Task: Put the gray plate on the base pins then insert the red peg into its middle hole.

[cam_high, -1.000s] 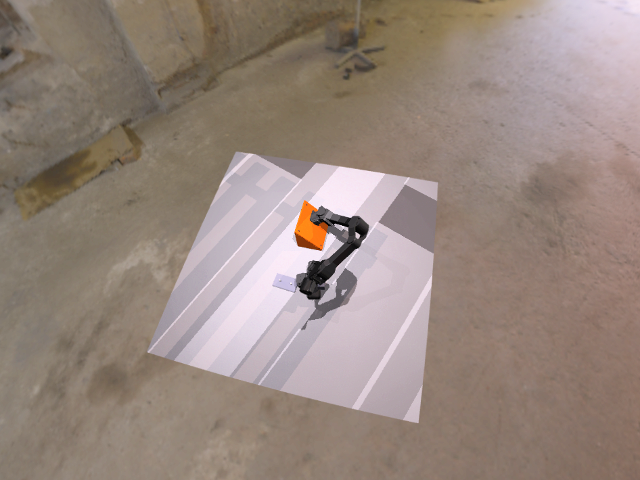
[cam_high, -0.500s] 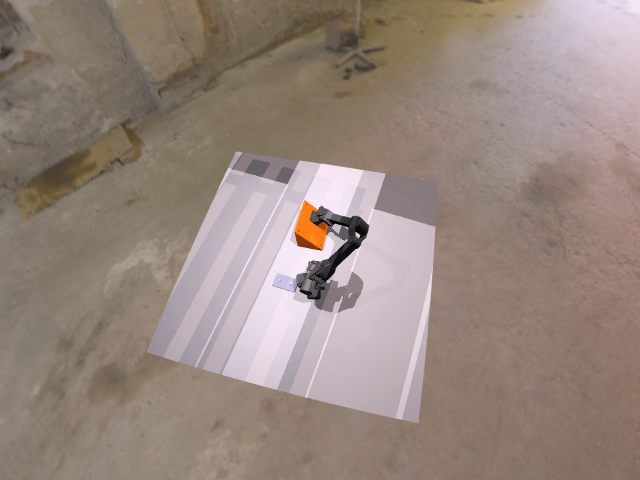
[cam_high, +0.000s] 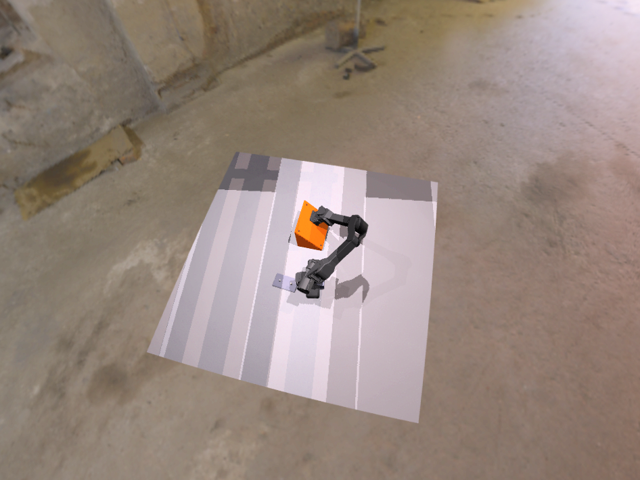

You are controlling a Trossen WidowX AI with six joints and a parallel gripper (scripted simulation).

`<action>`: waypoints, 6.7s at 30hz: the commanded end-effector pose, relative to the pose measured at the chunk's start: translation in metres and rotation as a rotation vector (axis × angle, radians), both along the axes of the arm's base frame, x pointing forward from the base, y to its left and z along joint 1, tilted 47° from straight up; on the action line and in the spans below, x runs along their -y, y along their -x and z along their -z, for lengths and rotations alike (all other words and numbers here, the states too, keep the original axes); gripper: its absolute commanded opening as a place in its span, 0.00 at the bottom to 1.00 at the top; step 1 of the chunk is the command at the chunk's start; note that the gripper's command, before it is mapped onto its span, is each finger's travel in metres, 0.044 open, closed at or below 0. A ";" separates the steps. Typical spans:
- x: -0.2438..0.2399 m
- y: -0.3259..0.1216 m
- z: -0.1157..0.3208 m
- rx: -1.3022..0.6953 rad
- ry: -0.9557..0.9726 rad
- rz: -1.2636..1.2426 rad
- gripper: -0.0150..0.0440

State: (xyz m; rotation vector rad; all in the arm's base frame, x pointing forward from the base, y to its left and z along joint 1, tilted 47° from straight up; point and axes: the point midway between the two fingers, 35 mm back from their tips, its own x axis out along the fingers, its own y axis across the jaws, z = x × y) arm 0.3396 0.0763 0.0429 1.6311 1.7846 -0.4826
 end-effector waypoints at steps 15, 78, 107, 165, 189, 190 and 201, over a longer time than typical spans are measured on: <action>0.042 0.000 -0.037 0.008 0.013 -0.004 0.25; 0.117 -0.018 0.047 -0.155 0.007 0.146 0.25; 0.126 -0.018 0.087 -0.204 0.007 0.192 0.25; 0.100 -0.019 0.113 -0.196 0.012 0.189 0.79; 0.188 -0.025 0.034 -0.204 0.010 0.192 1.00; 0.188 -0.025 0.034 -0.204 0.010 0.192 1.00; 0.132 0.015 -0.043 -0.044 0.009 0.038 1.00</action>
